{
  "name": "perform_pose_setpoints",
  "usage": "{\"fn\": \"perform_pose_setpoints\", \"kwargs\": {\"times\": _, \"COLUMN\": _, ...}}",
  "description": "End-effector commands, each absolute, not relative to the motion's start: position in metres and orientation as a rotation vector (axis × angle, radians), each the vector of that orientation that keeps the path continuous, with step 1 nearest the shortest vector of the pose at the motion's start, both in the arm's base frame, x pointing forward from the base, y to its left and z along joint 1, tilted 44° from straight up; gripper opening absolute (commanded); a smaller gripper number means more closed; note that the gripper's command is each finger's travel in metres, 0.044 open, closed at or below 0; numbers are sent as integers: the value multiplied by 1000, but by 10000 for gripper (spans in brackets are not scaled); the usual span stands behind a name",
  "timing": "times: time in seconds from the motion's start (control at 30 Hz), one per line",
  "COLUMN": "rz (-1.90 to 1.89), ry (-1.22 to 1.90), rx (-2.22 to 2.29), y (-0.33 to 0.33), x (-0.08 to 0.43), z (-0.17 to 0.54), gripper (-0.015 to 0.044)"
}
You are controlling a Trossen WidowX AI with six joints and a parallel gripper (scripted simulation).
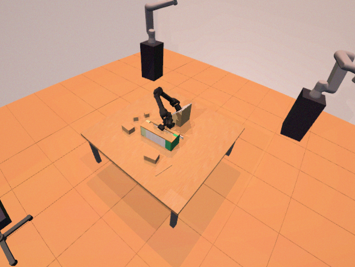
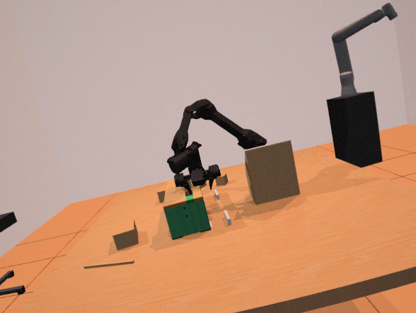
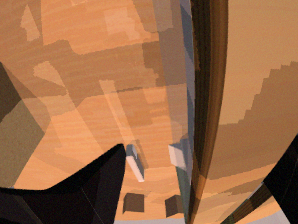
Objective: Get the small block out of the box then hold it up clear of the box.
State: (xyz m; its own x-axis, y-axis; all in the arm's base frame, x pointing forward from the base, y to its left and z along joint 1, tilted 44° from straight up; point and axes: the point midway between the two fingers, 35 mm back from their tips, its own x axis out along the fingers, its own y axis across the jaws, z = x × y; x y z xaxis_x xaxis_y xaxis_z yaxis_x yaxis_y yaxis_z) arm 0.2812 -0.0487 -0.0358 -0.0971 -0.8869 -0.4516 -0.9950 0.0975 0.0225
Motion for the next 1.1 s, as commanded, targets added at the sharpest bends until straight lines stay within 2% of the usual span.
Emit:
{"fn": "perform_pose_setpoints", "kwargs": {"times": 0.0, "rz": 467, "ry": 2060, "rx": -1860, "y": -54, "x": 280, "z": -32, "gripper": 400}}
{"fn": "perform_pose_setpoints", "kwargs": {"times": 1.07, "rz": 465, "ry": 2063, "rx": -1862, "y": -89, "x": 278, "z": 1, "gripper": 400}}
